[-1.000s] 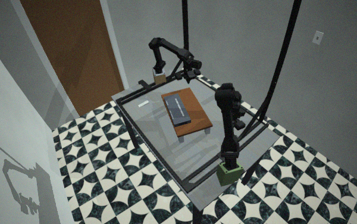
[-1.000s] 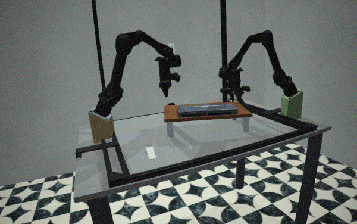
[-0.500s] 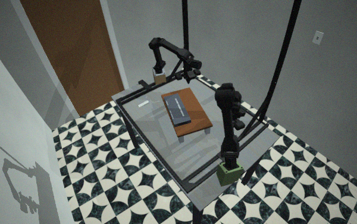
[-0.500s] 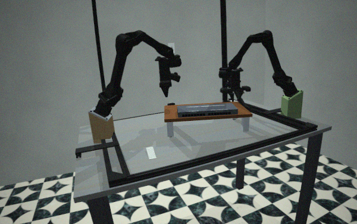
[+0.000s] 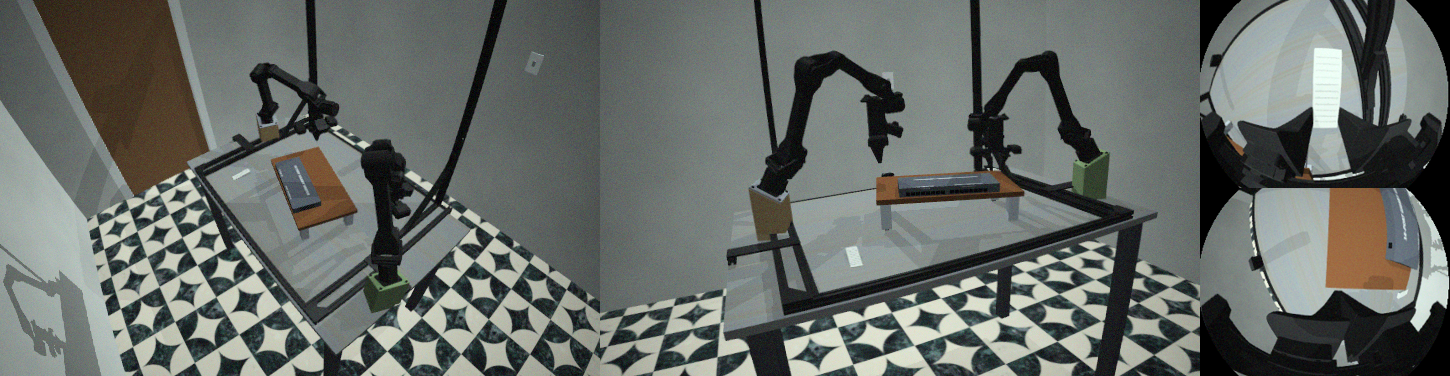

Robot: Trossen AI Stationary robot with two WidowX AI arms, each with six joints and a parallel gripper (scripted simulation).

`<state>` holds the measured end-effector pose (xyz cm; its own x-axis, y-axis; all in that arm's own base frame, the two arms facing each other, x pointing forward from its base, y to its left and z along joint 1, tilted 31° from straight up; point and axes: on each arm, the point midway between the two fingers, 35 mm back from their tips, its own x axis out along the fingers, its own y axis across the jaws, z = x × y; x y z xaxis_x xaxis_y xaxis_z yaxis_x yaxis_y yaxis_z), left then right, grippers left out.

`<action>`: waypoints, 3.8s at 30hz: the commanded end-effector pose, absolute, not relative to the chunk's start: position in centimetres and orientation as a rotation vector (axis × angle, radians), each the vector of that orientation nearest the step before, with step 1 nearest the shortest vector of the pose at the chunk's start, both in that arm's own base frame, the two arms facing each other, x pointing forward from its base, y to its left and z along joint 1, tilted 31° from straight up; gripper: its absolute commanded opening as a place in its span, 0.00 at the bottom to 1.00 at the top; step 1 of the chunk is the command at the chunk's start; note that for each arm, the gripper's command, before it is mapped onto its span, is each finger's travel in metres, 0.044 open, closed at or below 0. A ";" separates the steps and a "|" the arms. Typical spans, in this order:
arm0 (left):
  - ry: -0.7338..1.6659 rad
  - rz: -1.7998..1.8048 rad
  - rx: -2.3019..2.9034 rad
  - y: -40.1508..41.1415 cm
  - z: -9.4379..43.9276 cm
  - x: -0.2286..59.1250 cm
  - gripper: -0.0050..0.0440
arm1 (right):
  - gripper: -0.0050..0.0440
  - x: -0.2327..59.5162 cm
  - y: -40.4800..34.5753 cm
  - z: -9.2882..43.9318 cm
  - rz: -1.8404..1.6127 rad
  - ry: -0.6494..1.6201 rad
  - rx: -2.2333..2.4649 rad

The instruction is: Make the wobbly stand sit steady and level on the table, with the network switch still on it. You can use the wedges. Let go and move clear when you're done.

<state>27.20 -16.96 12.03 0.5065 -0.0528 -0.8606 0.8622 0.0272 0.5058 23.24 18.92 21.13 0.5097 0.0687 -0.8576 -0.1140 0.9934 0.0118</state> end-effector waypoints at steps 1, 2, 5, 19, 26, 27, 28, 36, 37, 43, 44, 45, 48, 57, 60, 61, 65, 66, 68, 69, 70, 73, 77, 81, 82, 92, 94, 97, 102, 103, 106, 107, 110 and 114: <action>0.777 -0.828 1.370 -16.9 12.1 27.2 0.10 | 0.10 23.2 18.9 21.1 0.110 1.030 -0.048; 0.777 -0.828 1.370 -16.9 12.1 27.2 0.10 | 0.10 23.2 18.9 21.1 0.110 1.030 -0.048; 0.657 -0.768 1.266 -18.9 15.2 29.2 0.10 | 0.10 23.2 18.9 21.1 0.110 1.030 -0.048; 0.338 -0.634 0.990 -23.0 25.6 33.2 0.10 | 0.10 23.2 18.9 21.1 0.110 1.030 -0.048; 0.099 -0.555 0.783 -24.2 34.6 34.2 0.10 | 0.10 23.2 18.9 21.1 0.110 1.030 -0.048; 0.062 -0.546 0.750 -24.3 36.0 34.3 0.10 | 0.10 23.2 18.9 21.1 0.110 1.030 -0.048; 0.026 -0.537 0.717 -24.4 37.5 34.3 0.10 | 0.10 23.2 18.9 21.1 0.110 1.030 -0.048; -0.047 -0.520 0.650 -24.5 40.4 34.2 0.10 | 0.10 23.2 18.9 21.1 0.110 1.030 -0.048; -0.067 -0.511 0.639 -24.2 41.1 33.9 0.10 | 0.10 23.2 18.9 21.1 0.110 1.030 -0.048; -0.275 -0.473 0.451 -23.7 49.3 32.6 0.10 | 0.10 23.2 18.9 21.1 0.110 1.030 -0.048; -0.309 -0.469 0.419 -23.5 50.6 32.3 0.10 | 0.10 23.2 18.9 21.1 0.110 1.030 -0.048; -0.344 -0.464 0.388 -23.3 51.9 31.9 0.10 | 0.10 23.2 18.9 21.1 0.110 1.030 -0.048; -0.414 -0.456 0.326 -22.8 54.5 31.1 0.10 | 0.10 23.2 18.9 21.1 0.110 1.030 -0.048; -0.535 -0.440 0.225 -21.3 58.8 29.1 0.10 | 0.10 23.2 18.9 21.1 0.110 1.030 -0.048; -0.636 -0.435 0.137 -20.1 62.2 27.3 0.10 | 0.10 23.2 18.9 21.1 0.110 1.030 -0.048; -0.670 -0.434 0.108 -19.6 63.3 26.7 0.10 | 0.10 23.2 18.9 21.1 0.110 1.030 -0.048; -0.773 -0.433 0.021 -18.2 66.5 24.6 0.10 | 0.10 23.2 18.9 21.1 0.110 1.030 -0.048; -0.773 -0.433 0.021 -18.2 66.5 24.6 0.10 | 0.10 23.2 18.9 21.1 0.110 1.030 -0.048; -0.773 -0.433 0.021 -18.2 66.5 24.6 0.10 | 0.10 23.2 18.9 21.1 0.110 1.030 -0.048; -0.773 -0.433 0.021 -18.2 66.5 24.6 0.10 | 0.10 23.2 18.9 21.1 0.110 1.030 -0.048; -0.773 -0.433 0.021 -18.2 66.5 24.6 0.10 | 0.10 23.2 18.9 21.1 0.110 1.030 -0.048; -0.860 -0.427 -0.046 -16.5 68.7 22.4 0.10 | 0.10 23.2 18.9 21.1 0.110 1.030 -0.048; -0.996 -0.433 -0.155 -14.1 72.2 19.1 0.10 | 0.10 23.2 18.9 21.1 0.110 1.030 -0.048; -1.134 -0.443 -0.260 -11.6 75.1 15.5 0.10 | 0.10 23.2 18.9 21.1 0.110 1.030 -0.048; -1.134 -0.443 -0.260 -11.6 75.1 15.5 0.10 | 0.10 23.2 18.9 21.1 0.110 1.030 -0.048; -1.294 -0.454 -0.373 -8.1 77.5 11.0 0.10 | 0.10 23.2 18.9 21.1 0.110 1.030 -0.048; -1.365 -0.465 -0.421 -6.7 78.4 9.0 0.10 | 0.10 23.2 18.9 21.1 0.110 1.030 -0.048; -1.472 -0.482 -0.491 -4.6 79.5 6.0 0.10 | 0.10 23.2 18.9 21.1 0.110 1.030 -0.048; -1.508 -0.488 -0.513 -3.8 79.7 5.0 0.10 | 0.10 23.2 18.9 21.1 0.110 1.030 -0.048; -1.508 -0.488 -0.513 -3.8 79.7 5.0 0.10 | 0.10 23.2 18.9 21.1 0.110 1.030 -0.048; -1.518 -0.481 -0.517 -3.3 79.4 4.6 0.10 | 0.10 23.2 18.9 21.1 0.110 1.030 -0.048; -1.531 -0.484 -0.525 -3.1 79.6 4.2 0.10 | 0.10 23.2 18.9 21.1 0.110 1.030 -0.048; -1.569 -0.494 -0.549 -2.4 79.9 3.2 0.10 | 0.10 23.2 18.9 21.1 0.110 1.030 -0.048; -1.621 -0.508 -0.580 -1.5 80.3 1.8 0.10 | 0.10 23.2 18.9 21.1 0.110 1.030 -0.048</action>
<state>2.90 -2.12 79.87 -0.0551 0.0614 0.9966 0.6179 0.7861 -0.0143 23.24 18.92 21.13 0.5097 0.0687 -0.8576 -0.1140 0.9934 0.0118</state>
